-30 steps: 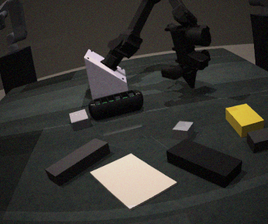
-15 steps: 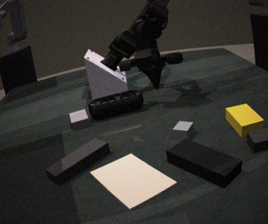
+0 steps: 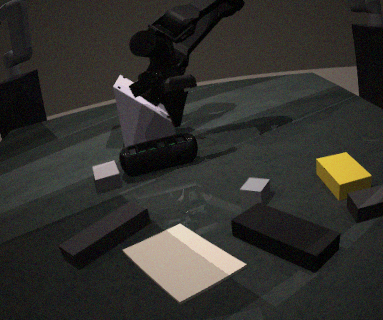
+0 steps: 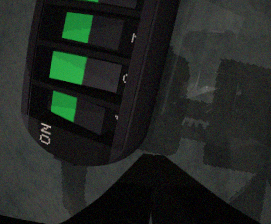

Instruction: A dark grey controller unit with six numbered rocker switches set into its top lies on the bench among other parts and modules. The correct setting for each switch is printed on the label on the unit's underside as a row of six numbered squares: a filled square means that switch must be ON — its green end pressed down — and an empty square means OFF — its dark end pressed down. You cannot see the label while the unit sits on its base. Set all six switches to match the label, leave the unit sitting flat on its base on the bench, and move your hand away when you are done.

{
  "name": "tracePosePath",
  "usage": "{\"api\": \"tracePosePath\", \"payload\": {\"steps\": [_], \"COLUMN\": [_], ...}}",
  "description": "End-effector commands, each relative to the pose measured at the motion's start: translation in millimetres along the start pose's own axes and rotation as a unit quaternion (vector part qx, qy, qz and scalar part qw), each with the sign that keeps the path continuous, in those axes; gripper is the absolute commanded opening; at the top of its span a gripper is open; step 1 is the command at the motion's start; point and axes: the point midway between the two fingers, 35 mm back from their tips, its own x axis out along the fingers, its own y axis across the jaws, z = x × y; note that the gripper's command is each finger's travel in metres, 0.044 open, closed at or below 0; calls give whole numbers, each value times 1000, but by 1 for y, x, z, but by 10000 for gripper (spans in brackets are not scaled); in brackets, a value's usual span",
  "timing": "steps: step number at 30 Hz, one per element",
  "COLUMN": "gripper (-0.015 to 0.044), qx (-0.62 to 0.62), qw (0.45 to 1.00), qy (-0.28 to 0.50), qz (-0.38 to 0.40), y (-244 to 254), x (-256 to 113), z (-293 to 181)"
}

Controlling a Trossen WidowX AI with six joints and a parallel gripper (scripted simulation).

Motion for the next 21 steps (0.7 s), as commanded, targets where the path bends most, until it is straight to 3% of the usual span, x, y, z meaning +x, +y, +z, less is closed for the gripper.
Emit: {"api": "tracePosePath", "payload": {"steps": [1,15,21], "gripper": [0,0,0], "qx": [62,56,60], "qw": [998,998,998], "qy": [1,-1,-2], "qz": [11,9,-35], "y": [-7,-6,17], "x": [-2,-2,-8], "z": [5,6,18]}}
